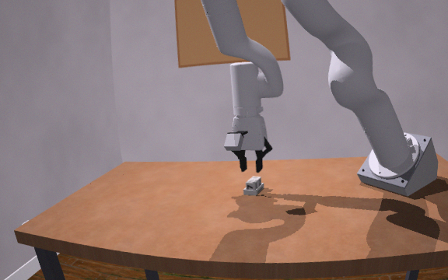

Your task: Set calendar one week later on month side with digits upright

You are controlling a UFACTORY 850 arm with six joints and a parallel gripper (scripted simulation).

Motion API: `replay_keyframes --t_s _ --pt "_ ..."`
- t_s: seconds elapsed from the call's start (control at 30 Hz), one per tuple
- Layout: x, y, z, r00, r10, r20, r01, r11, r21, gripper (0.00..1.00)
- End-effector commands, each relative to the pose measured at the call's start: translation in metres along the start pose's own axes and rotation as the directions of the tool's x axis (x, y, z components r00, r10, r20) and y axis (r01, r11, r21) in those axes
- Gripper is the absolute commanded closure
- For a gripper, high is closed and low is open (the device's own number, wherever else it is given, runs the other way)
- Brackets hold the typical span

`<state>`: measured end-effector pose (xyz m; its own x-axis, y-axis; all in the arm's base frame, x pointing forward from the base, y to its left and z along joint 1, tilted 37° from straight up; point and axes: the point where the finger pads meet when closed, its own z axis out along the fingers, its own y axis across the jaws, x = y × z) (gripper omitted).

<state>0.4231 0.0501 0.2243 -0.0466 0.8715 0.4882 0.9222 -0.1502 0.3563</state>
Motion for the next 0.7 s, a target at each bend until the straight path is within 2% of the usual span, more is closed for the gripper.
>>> replay_keyframes --t_s 0.0,0.67 --pt "0.0 0.001 0.005 1.0 -0.001 0.0 0.001 1.0 -0.002 0.53" --pt "0.001 0.002 0.024 1.0 -0.001 0.0 0.001 1.0 -0.002 0.53"
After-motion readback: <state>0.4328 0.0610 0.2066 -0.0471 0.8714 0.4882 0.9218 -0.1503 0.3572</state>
